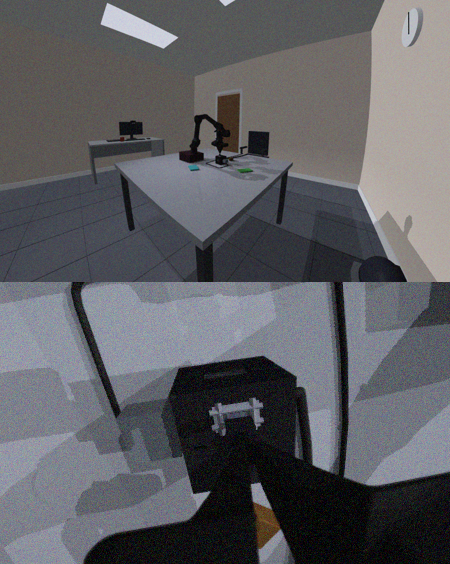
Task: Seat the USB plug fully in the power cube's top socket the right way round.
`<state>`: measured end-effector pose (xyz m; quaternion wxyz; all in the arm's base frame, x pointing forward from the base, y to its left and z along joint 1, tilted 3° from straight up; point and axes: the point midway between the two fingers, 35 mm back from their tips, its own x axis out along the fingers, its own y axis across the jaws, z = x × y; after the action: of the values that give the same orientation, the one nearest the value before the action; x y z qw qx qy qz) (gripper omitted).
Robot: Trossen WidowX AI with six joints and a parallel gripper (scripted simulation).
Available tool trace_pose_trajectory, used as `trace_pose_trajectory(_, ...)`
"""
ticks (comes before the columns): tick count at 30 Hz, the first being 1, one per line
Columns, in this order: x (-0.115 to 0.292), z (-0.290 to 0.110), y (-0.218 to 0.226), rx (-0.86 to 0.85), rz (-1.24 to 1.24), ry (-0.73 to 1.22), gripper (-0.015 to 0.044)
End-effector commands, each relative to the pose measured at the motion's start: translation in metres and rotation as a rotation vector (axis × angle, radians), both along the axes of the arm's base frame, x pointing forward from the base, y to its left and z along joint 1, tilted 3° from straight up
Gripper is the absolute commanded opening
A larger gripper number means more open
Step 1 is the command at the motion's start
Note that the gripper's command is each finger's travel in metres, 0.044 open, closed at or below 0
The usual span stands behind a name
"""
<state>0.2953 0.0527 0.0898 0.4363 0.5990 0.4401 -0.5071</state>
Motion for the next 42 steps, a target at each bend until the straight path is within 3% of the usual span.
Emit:
trace_pose_trajectory(1,0.0001,-0.0008,0.0003,0.002,-0.004,0.0,0.0)
trace_pose_trajectory(42,0.0005,-0.0057,0.0004,0.002,-0.004,0.0,0.0)
